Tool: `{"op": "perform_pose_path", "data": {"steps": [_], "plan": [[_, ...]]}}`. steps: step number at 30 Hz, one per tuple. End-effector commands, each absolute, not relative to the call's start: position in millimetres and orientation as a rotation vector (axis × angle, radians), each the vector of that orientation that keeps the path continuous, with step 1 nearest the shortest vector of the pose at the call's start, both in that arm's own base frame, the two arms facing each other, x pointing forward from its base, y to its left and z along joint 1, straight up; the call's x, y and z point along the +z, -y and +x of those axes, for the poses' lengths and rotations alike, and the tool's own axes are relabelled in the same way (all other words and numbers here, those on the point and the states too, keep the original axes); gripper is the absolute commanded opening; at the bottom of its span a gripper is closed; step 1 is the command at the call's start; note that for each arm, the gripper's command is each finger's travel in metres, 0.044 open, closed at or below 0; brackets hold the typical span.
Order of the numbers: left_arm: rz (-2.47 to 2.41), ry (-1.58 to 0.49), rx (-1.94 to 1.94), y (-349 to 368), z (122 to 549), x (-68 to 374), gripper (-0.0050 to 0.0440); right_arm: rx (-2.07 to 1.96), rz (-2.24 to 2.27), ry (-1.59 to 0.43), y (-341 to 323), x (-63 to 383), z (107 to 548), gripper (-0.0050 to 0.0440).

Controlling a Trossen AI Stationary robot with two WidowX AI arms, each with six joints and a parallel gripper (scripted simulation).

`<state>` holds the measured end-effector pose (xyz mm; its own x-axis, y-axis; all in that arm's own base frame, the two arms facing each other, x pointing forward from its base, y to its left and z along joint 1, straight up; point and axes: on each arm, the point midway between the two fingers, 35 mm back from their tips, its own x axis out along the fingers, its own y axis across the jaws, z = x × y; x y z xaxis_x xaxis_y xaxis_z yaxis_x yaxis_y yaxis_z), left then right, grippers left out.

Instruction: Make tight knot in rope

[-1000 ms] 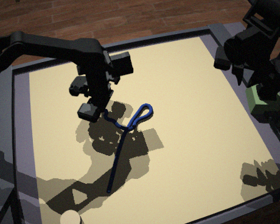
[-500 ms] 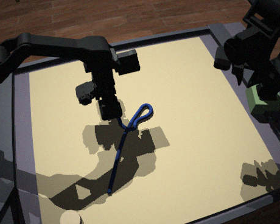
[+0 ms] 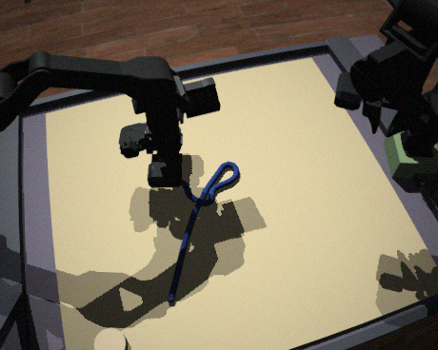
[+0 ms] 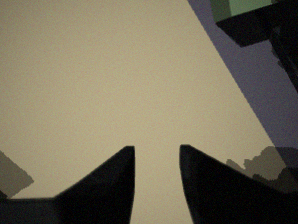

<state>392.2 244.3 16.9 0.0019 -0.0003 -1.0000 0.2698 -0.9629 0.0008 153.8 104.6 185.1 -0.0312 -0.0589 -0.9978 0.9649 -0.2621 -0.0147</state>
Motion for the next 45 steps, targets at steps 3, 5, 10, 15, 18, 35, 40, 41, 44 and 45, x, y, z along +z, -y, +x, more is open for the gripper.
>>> {"op": "perform_pose_path", "data": {"steps": [3,5,10,15,18,35,40,41,44,45], "plan": [[2.178,-0.186,-2.114,-246.8,395.6,29.9,0.0035,-1.437,1.353,-1.036,-104.1,188.3,154.1,0.0100],[2.178,-0.186,-2.114,-246.8,395.6,29.9,0.0035,-1.437,1.353,-1.036,-104.1,188.3,154.1,0.0100],[2.178,-0.186,-2.114,-246.8,395.6,29.9,0.0035,-1.437,1.353,-1.036,-104.1,188.3,154.1,0.0100],[2.184,-0.175,-2.120,-246.8,397.0,30.0,0.0035,-1.437,1.353,-1.036,-104.1,188.3,154.1,0.0100],[2.196,-0.153,-2.132,-246.6,399.9,30.2,0.0035,-1.437,1.353,-1.036,-104.1,188.3,154.1,0.0100],[2.273,0.001,-2.206,-244.5,417.9,30.9,0.0035,-1.437,1.353,-1.036,-104.1,188.3,154.1,0.0100],[2.278,0.012,-2.211,-244.3,419.1,30.9,0.0035,-1.437,1.353,-1.036,-104.1,188.3,154.1,0.0100],[2.278,0.013,-2.211,-244.3,419.1,30.9,0.0035,-1.437,1.353,-1.036,-104.1,188.3,154.1,0.0100],[2.278,0.013,-2.211,-244.3,419.9,31.0,0.0035,-1.437,1.353,-1.036,-104.1,188.3,154.1,0.0100],[2.279,0.012,-2.211,-244.3,420.6,31.0,0.0035,-1.437,1.353,-1.036,-104.1,188.3,154.1,0.0100]]}}
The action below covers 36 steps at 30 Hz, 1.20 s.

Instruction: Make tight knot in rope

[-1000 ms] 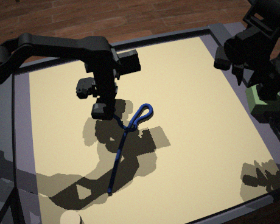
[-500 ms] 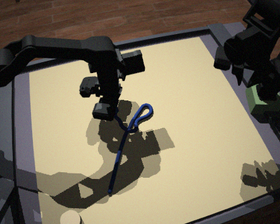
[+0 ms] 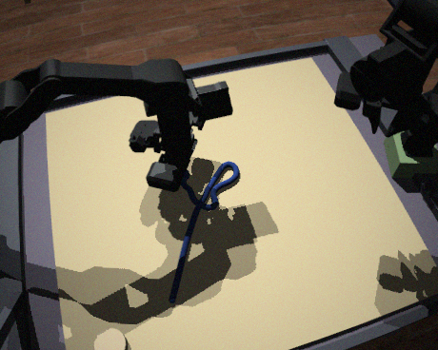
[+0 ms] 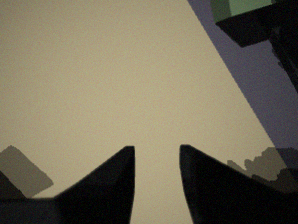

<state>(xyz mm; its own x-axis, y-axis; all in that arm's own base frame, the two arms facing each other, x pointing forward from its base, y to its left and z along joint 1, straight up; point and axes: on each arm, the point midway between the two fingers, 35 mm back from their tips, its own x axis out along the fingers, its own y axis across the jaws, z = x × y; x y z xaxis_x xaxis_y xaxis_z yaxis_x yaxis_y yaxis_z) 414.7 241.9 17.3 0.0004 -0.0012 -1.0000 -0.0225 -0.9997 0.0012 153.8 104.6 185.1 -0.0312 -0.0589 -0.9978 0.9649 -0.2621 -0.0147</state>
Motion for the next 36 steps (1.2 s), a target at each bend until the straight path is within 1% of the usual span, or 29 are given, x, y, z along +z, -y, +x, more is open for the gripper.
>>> {"op": "perform_pose_path", "data": {"steps": [1,19,36], "plan": [[-2.231,-0.012,2.164,-244.2,421.4,31.1,0.0035,-1.437,1.353,-1.036,-104.1,188.3,154.1,0.0100],[-2.236,-0.009,2.156,-242.1,440.7,32.0,0.0035,-1.437,1.353,-1.036,-104.1,188.3,154.1,0.0100],[-2.257,0.006,2.119,-240.5,450.6,32.1,0.0035,-1.437,1.353,-1.036,-104.1,188.3,154.1,0.0100]]}}
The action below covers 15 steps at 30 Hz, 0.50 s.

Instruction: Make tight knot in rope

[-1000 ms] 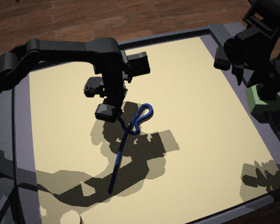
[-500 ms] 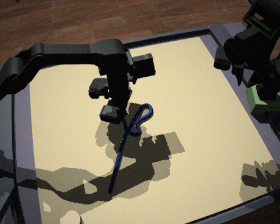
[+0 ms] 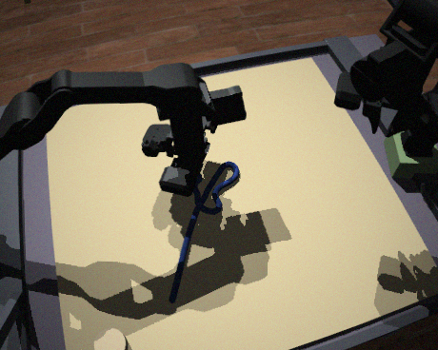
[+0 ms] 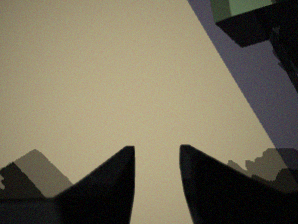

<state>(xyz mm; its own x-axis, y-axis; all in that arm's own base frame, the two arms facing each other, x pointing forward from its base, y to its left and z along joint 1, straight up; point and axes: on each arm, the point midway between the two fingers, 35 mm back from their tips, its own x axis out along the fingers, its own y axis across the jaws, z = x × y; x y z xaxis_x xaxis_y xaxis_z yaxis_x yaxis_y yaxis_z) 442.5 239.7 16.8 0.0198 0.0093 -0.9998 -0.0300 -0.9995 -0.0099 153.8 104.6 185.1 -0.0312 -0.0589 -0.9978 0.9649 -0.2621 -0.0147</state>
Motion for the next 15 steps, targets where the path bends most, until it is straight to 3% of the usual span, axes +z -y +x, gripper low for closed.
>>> {"op": "perform_pose_path", "data": {"steps": [1,15], "plan": [[-2.261,0.009,2.113,-240.3,451.9,32.1,0.0035,-1.437,1.353,-1.036,-104.1,188.3,154.1,0.0100],[-2.291,0.030,2.061,-238.1,463.7,32.6,0.0035,-1.437,1.353,-1.036,-104.1,188.3,154.1,0.0100]]}}
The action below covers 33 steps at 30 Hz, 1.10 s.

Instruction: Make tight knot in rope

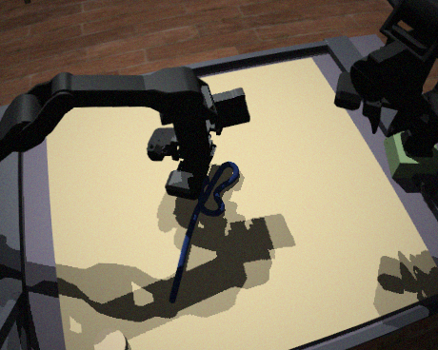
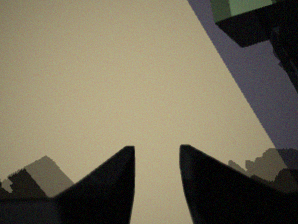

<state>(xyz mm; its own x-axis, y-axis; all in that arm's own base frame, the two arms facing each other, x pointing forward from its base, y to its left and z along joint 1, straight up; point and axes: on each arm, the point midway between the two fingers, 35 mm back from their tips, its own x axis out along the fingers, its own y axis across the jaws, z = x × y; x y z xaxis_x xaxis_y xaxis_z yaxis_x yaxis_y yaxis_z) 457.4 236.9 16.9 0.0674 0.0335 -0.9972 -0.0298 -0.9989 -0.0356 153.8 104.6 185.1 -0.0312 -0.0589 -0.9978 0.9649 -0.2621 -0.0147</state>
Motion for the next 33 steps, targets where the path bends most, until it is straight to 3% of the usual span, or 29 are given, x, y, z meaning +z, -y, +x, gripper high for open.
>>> {"op": "perform_pose_path", "data": {"steps": [1,12,15,33], "plan": [[-2.291,0.030,2.060,-238.1,463.8,32.7,0.0035,-1.437,1.353,-1.036,-104.1,188.3,154.1,0.0100],[-2.291,0.030,2.060,-238.1,463.8,32.7,0.0035,-1.437,1.353,-1.036,-104.1,188.3,154.1,0.0100],[-2.290,0.029,2.062,-238.2,464.0,30.7,0.0100,-1.437,1.353,-1.036,-104.1,188.3,154.1,0.0100],[-2.308,0.043,2.027,-237.3,462.3,55.8,0.0100,-1.437,1.353,-1.036,-104.1,188.3,154.1,0.0100]]}}
